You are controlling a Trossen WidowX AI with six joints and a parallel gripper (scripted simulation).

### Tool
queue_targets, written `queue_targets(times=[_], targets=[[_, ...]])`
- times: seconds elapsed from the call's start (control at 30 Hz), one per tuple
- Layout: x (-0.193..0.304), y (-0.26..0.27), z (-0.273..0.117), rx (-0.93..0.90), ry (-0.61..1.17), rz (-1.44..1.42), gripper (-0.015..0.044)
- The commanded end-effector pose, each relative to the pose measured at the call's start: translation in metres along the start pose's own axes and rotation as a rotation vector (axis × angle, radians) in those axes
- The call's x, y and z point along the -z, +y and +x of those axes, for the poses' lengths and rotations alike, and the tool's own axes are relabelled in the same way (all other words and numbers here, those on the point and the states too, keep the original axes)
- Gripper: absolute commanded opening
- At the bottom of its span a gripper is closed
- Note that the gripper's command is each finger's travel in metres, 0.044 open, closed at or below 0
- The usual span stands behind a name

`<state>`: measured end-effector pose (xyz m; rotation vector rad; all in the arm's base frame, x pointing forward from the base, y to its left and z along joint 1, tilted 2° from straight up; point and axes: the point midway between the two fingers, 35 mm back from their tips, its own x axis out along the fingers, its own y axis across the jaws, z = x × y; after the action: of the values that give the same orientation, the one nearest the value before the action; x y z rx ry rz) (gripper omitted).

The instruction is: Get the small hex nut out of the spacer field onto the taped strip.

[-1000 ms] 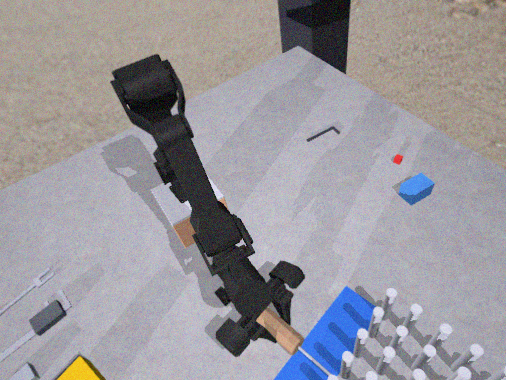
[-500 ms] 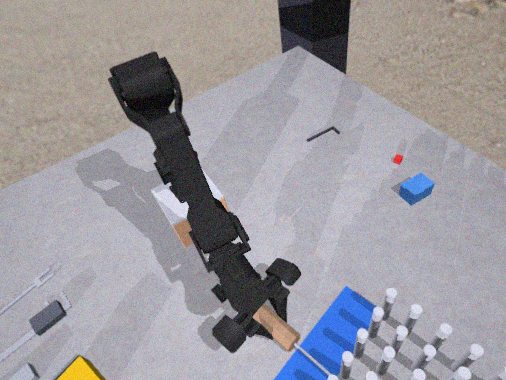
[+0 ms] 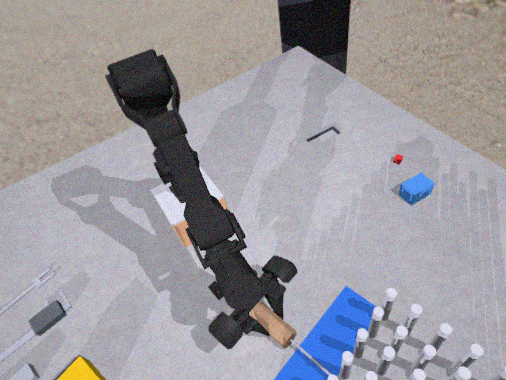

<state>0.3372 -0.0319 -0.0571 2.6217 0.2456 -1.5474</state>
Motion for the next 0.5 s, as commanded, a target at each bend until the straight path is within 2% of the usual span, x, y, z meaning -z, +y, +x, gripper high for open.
queue_targets(times=[0.0, 0.47], targets=[[-0.0039, -0.0014, -0.0026, 0.004, -0.001, -0.003, 0.0000], [-0.0119, -0.0014, -0.0069, 0.004, -0.001, -0.003, 0.0000]])
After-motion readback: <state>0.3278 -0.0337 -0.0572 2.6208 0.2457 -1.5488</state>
